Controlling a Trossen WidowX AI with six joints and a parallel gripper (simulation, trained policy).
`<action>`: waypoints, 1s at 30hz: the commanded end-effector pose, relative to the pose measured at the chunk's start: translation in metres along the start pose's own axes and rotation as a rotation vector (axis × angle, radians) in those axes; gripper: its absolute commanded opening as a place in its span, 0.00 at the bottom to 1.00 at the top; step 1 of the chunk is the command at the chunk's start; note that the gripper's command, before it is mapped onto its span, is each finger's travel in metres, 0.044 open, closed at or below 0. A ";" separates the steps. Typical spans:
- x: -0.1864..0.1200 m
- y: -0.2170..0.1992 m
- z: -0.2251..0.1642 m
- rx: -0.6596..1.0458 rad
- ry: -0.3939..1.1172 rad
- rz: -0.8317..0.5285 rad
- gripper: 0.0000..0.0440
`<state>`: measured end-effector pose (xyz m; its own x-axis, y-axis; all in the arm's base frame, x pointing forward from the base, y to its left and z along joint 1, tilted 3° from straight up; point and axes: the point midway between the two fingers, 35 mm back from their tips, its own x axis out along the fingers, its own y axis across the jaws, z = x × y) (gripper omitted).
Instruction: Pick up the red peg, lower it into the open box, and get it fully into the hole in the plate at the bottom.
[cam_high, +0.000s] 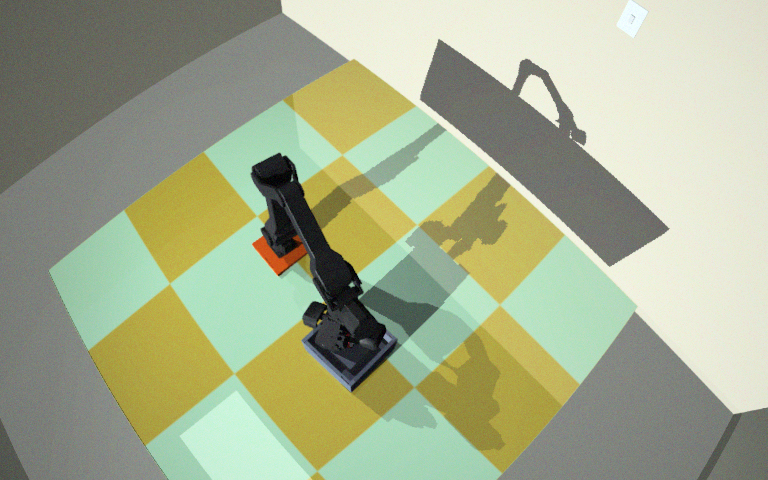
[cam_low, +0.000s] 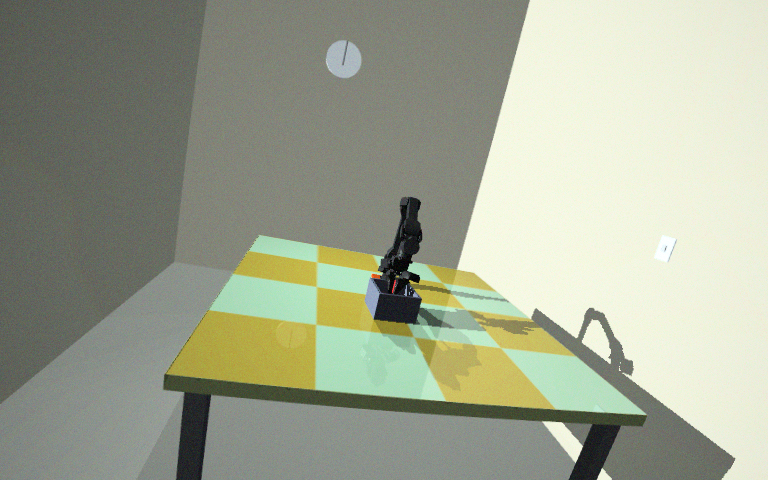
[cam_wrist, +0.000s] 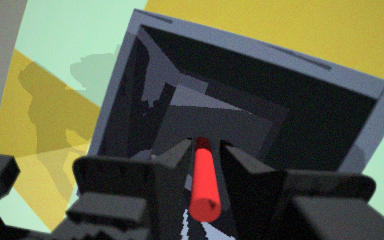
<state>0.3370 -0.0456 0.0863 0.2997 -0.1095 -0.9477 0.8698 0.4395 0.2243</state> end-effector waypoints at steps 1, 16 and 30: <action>0.004 0.000 0.002 -0.025 0.012 -0.026 0.37; 0.000 0.026 0.031 -0.088 0.017 -0.035 0.35; 0.004 0.032 0.058 -0.117 0.042 -0.064 0.32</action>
<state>0.3853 -0.0782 0.1028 0.2363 -0.1091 -0.9656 0.8359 0.5295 0.1447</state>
